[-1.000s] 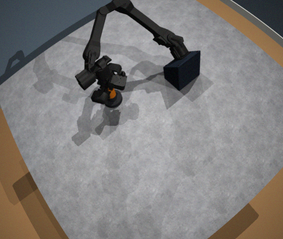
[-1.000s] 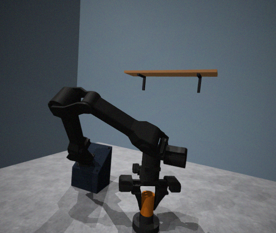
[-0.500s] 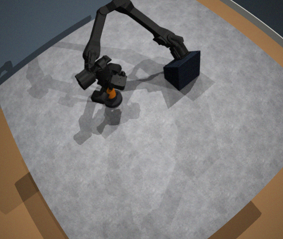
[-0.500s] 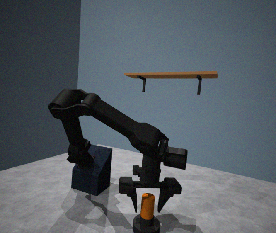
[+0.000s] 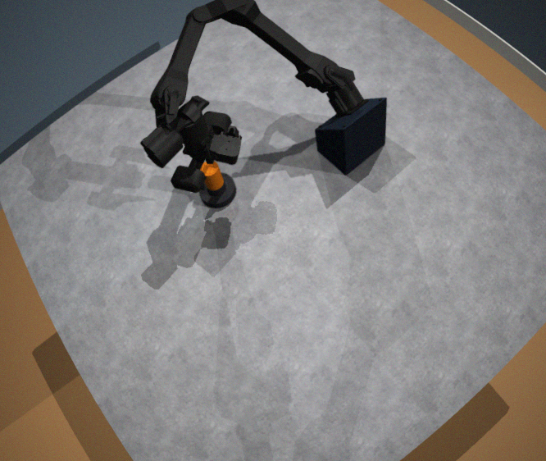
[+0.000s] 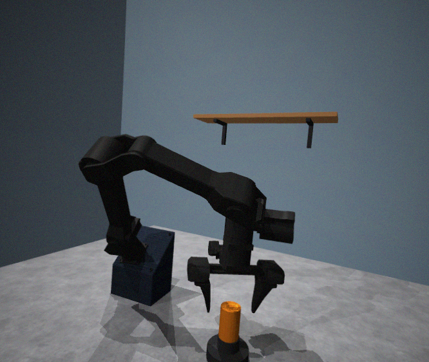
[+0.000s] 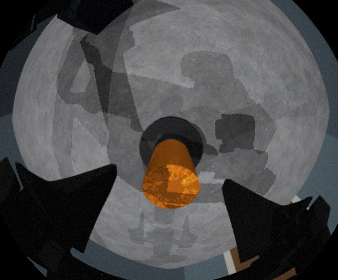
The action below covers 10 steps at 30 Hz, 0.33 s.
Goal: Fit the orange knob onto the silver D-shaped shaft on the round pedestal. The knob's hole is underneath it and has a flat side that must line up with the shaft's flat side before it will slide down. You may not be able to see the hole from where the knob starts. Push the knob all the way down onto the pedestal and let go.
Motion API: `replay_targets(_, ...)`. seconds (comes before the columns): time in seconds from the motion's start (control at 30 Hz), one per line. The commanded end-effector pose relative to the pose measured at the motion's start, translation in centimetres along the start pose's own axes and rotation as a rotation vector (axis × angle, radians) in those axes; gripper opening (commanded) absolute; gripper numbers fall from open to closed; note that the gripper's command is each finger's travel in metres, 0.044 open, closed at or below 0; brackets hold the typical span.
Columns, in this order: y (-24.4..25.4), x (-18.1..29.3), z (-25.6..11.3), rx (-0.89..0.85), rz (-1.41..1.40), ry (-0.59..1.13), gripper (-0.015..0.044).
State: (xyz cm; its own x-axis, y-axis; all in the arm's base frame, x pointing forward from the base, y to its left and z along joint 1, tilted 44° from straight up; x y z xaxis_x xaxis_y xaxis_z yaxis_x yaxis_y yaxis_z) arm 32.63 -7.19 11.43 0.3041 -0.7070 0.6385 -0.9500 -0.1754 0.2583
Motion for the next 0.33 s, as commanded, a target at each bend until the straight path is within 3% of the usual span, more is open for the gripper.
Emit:
replay_targets(0.0,0.17,0.01,-5.46,0.017,0.009,0.001,0.0440)
replay_targets(0.3,-0.13,-0.06,-5.72,0.017,0.009,0.001,0.0440)
Point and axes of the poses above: the point midway between the two fingers, 35 mm back from their tips, its own z axis out along the fingers, its own y axis across the jaws, x = y × z, the point moved 4 cm from there along -z, back along the fingers, and after that the axes turned 8 degrees about z, right-handed, at the moved point
